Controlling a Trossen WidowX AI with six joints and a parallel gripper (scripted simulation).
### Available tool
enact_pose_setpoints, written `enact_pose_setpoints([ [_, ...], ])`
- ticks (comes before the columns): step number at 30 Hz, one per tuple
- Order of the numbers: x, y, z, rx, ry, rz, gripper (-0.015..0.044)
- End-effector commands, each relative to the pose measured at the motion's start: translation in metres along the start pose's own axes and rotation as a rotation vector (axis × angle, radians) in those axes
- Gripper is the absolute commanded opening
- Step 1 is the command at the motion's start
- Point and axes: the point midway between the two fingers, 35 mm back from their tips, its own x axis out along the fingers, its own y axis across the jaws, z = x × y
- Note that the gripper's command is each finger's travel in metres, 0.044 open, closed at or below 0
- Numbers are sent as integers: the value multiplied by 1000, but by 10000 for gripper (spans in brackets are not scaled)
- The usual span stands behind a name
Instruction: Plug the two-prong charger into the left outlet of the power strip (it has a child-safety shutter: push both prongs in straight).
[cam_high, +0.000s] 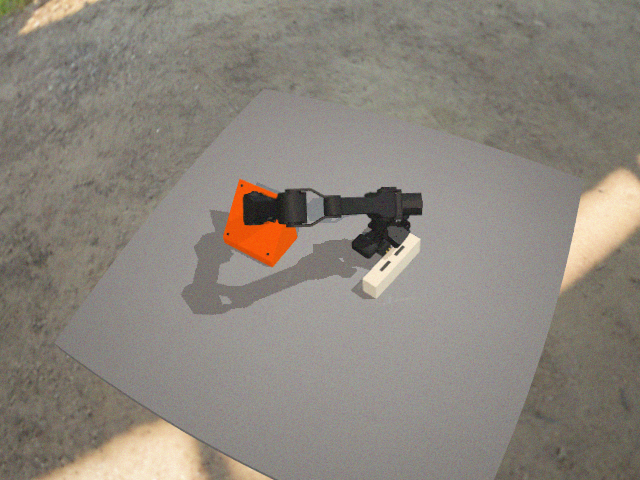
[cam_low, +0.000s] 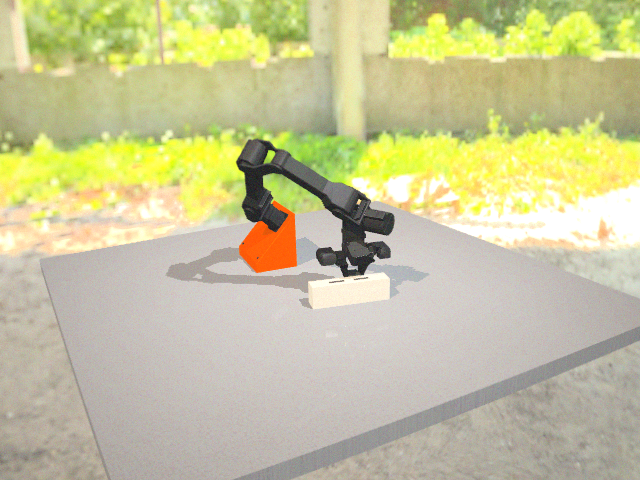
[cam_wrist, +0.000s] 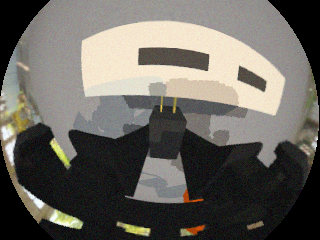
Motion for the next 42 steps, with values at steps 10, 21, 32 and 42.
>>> enact_pose_setpoints([
  [10, 0, 0, 2, -6, 0, -4, 0],
  [21, 0, 0, 6, -6, 0, -5, 0],
  [32, 0, 0, 9, -6, -1, -5, 0],
  [42, 0, 0, 13, -6, -1, -5, 0],
])
